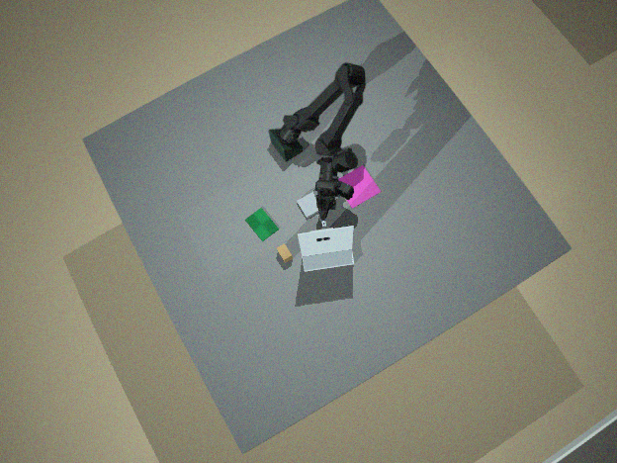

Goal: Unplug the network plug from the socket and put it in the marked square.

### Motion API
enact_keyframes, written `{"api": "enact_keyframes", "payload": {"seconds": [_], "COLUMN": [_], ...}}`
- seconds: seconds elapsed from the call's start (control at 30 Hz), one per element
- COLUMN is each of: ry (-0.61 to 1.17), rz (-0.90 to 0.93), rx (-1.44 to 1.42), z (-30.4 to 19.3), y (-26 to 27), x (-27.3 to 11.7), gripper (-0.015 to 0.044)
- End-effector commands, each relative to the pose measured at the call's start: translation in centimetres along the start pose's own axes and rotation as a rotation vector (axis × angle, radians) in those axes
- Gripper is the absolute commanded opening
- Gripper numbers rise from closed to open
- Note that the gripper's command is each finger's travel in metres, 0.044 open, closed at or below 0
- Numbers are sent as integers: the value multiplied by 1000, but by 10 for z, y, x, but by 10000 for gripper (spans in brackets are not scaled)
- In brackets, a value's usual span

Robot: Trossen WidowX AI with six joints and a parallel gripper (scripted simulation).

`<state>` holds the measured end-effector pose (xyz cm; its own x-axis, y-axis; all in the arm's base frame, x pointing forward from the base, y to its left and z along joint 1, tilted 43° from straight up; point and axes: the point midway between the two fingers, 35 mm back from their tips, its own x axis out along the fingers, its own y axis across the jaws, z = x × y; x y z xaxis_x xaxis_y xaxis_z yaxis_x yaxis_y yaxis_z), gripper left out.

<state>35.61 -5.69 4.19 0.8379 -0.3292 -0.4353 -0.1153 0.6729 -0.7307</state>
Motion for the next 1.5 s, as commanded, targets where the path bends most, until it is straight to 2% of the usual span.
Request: {"api": "enact_keyframes", "payload": {"seconds": [0.0,1.47], "ry": [4,5], "rz": [-5,-4], "rx": [4,4], "z": [-1,-5], "y": [-1,-1], "x": [-2,-22], "gripper": [0,0]}}
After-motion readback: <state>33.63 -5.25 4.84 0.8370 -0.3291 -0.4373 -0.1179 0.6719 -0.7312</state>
